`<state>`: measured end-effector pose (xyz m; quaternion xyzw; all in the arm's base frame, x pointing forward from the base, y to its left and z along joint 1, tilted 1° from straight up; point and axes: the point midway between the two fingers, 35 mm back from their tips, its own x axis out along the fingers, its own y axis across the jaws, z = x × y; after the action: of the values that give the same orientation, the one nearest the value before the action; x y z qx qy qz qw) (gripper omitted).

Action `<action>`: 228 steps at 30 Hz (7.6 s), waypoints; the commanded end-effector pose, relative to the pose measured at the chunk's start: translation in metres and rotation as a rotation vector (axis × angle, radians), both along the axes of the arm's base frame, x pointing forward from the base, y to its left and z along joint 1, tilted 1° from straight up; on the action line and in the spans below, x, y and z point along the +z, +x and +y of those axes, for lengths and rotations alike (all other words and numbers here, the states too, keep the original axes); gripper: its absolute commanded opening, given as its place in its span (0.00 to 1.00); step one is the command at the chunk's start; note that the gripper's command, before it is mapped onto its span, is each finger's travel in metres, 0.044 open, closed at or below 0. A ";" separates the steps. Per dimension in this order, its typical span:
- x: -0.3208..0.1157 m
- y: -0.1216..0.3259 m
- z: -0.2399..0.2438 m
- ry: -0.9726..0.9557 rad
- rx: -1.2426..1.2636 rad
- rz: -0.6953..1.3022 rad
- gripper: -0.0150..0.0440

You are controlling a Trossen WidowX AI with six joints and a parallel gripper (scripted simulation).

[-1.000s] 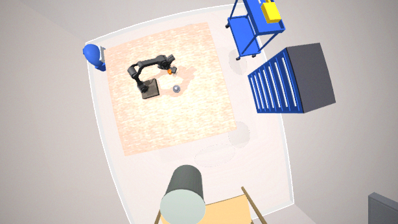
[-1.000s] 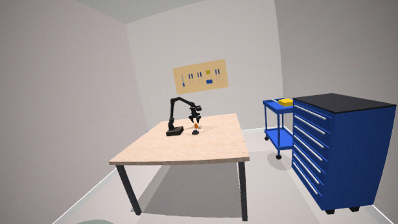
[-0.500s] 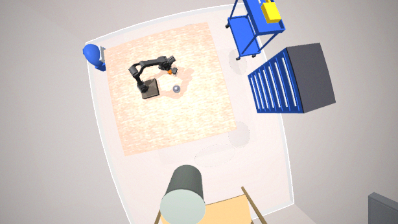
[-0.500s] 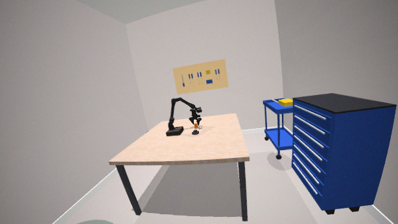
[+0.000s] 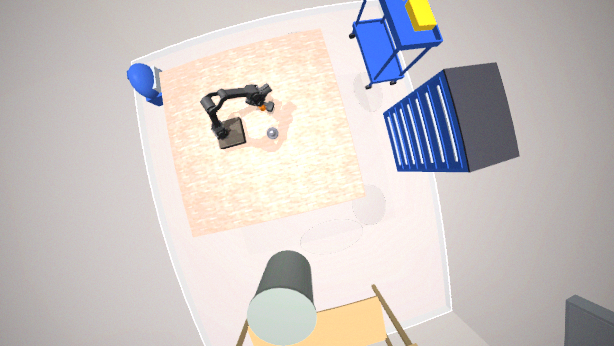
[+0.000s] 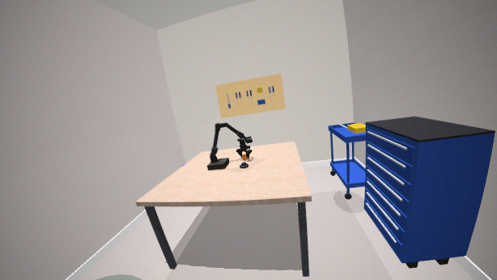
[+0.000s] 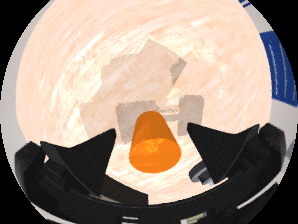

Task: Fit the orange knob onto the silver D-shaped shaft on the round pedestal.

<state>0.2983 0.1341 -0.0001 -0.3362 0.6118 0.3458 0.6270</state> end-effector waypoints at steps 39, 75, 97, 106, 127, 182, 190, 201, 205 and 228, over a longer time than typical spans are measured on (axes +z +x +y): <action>0.109 0.002 -0.001 -0.005 -0.005 0.003 0.25; 0.180 -0.031 -0.007 -0.296 -0.018 -0.458 0.25; 0.217 -0.052 -0.011 -0.509 -0.027 -0.797 0.25; 0.215 -0.053 -0.011 -0.542 -0.029 -0.847 0.25; 0.213 -0.054 -0.010 -0.561 -0.025 -0.868 0.25; 0.139 -0.032 -0.023 -0.093 -0.008 -0.138 0.25; 0.125 -0.028 -0.025 -0.013 -0.005 -0.013 0.25; 0.073 -0.018 -0.021 -0.010 -0.005 -0.006 0.25; 0.050 -0.016 -0.020 -0.009 -0.005 -0.003 0.25; -0.007 -0.014 -0.021 -0.011 -0.010 0.005 0.43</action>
<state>0.2839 0.1131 -0.0071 -0.3354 0.6171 0.3403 0.6253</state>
